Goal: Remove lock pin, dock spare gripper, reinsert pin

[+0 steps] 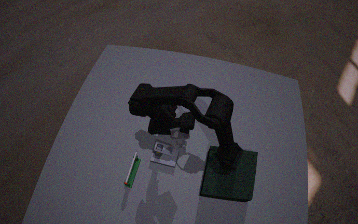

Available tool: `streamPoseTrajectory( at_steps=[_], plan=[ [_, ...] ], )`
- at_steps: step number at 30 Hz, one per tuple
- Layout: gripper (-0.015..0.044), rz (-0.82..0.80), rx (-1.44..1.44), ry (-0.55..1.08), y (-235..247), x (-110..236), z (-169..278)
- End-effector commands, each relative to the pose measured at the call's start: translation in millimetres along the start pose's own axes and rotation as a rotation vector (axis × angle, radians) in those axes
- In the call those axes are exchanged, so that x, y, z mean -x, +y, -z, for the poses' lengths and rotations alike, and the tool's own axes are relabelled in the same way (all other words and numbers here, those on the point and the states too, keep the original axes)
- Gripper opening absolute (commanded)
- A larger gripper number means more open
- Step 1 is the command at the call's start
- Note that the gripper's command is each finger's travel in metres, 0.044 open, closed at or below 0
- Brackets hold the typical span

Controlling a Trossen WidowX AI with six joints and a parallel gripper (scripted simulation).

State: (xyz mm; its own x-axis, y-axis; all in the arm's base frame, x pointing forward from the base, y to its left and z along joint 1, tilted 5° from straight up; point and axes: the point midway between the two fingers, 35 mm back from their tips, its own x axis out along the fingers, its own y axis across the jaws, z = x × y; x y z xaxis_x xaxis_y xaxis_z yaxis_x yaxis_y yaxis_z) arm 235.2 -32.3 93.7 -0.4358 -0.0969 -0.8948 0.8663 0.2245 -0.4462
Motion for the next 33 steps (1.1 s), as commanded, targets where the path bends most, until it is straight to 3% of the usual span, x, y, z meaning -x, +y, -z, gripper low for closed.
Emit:
streamPoseTrajectory(
  at_steps=[1, 17, 33],
  plan=[
    [0.0000, 0.020, -0.039, -0.068, -3.5, 1.1, 3.6],
    [0.0000, -0.001, -0.192, -0.363, -6.1, 11.2, 19.1],
    [0.0000, -0.156, -0.332, -0.640, -6.0, 28.0, 36.2]
  ],
)
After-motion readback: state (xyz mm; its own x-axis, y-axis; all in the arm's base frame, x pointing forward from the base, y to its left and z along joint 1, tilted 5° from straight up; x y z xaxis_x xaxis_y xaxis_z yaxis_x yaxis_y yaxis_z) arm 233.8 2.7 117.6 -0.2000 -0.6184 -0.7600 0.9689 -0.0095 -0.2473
